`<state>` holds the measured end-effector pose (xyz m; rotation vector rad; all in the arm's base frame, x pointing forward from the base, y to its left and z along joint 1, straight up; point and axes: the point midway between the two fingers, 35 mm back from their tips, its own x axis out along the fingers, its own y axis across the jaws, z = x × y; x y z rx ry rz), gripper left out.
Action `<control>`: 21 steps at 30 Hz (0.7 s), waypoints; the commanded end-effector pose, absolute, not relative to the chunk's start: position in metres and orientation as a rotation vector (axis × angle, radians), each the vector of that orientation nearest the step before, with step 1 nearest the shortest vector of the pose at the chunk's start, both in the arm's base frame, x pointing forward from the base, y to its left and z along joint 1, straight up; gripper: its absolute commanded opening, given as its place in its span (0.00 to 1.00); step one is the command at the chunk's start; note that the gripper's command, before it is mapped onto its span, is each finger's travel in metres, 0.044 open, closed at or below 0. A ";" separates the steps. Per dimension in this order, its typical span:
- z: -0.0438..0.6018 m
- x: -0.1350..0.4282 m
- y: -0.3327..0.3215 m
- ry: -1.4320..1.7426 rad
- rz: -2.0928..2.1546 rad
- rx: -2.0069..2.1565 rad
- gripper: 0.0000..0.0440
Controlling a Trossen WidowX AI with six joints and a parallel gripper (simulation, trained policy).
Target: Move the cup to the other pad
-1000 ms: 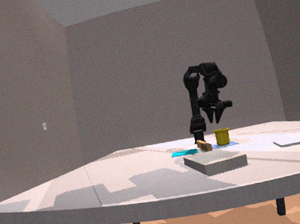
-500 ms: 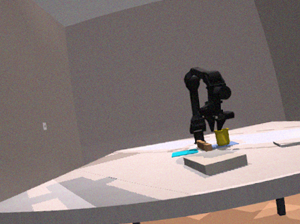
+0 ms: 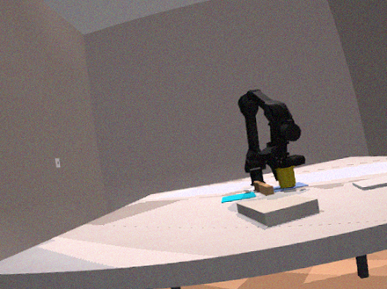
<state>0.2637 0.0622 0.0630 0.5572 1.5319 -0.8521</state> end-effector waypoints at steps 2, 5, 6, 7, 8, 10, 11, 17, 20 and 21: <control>0.061 0.263 0.057 1.524 -0.832 0.527 0.00; 0.066 0.263 0.056 1.517 -0.825 0.534 0.00; 0.068 0.263 0.056 1.514 -0.823 0.538 0.00; 0.070 0.263 0.055 1.511 -0.821 0.542 0.00; 0.071 0.263 0.055 1.507 -0.819 0.547 0.01; 0.076 0.264 0.054 1.499 -0.817 0.557 0.01; 0.078 0.264 0.054 1.495 -0.816 0.563 0.01; 0.095 0.264 0.049 1.466 -0.822 0.611 0.00; 0.105 0.265 0.046 1.448 -0.828 0.644 0.00; 0.109 0.265 0.045 1.441 -0.830 0.656 0.00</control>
